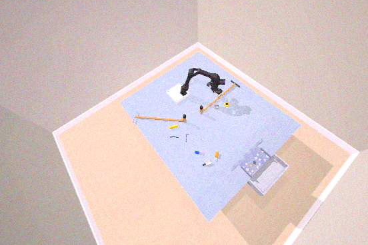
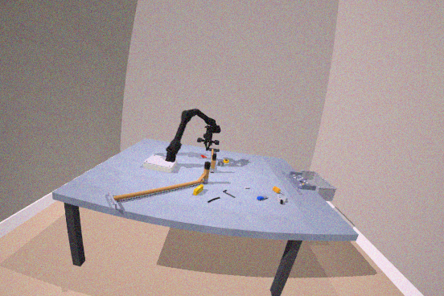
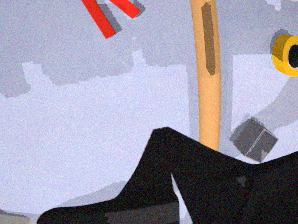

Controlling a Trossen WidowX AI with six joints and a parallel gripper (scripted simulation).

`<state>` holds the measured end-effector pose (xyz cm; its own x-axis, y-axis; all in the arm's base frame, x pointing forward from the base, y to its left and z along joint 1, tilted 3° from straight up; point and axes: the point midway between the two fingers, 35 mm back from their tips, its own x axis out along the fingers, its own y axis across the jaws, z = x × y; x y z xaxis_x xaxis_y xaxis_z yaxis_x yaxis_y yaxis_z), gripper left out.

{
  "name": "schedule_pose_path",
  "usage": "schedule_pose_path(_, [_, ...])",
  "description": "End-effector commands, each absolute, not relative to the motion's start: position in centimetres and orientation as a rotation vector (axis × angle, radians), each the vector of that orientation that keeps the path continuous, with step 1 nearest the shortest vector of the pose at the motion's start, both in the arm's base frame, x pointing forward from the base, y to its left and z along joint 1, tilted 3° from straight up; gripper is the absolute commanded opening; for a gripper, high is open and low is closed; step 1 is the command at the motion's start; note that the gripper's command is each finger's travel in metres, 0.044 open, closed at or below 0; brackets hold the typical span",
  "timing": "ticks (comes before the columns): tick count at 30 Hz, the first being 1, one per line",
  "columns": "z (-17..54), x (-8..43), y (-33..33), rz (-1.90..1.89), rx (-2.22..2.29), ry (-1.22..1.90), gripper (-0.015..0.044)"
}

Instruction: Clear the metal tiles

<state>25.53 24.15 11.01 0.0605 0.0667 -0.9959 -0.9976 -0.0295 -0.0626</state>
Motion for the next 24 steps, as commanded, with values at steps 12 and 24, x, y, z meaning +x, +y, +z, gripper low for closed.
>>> schedule_pose_path(12, [7.1,25.5,24.1,1.220,-1.221,1.106,0.0000])
schedule_pose_path(24, [4.2,25.2,23.8,1.221,-1.221,1.107,0.0000])
